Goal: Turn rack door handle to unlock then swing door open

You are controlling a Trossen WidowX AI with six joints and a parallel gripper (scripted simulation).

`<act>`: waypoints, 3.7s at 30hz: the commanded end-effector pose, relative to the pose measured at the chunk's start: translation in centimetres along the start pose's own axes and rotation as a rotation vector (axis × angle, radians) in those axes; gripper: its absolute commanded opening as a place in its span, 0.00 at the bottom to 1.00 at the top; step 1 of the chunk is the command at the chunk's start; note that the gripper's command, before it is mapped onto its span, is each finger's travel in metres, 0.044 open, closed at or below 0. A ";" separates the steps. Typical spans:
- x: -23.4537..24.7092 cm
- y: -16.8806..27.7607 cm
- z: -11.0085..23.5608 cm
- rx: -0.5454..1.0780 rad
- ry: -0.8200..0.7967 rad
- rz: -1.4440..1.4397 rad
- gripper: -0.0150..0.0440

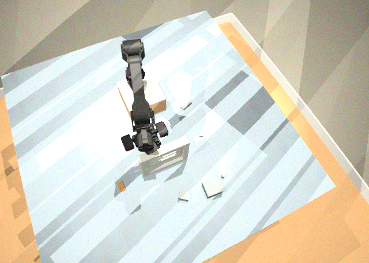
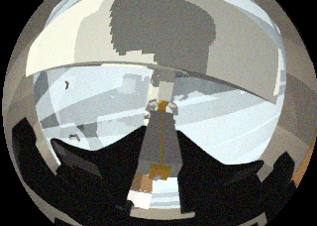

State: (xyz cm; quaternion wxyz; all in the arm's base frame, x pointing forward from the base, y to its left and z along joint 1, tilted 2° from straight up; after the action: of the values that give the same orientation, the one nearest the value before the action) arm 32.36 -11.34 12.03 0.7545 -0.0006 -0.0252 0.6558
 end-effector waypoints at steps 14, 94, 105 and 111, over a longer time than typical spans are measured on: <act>0.0 0.1 -0.2 0.006 0.000 -0.014 0.28; 0.0 0.1 -0.2 0.005 0.003 -1.059 0.74; 0.0 0.1 -0.2 0.005 0.002 -0.514 0.74; 0.0 0.1 -0.2 0.005 0.001 -0.217 0.74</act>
State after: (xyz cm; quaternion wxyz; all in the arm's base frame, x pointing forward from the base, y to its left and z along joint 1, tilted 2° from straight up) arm 32.27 -11.40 11.90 0.8651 0.0030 -0.0212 0.5011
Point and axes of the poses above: the point midway between the two fingers, 35 mm back from their tips, its own z axis back along the fingers, its own x axis across the jaws, y = z × x, the point moved 6 cm from there along z, back along the fingers, and after that the axes turned 2 degrees about -z, right-handed, at the moved point
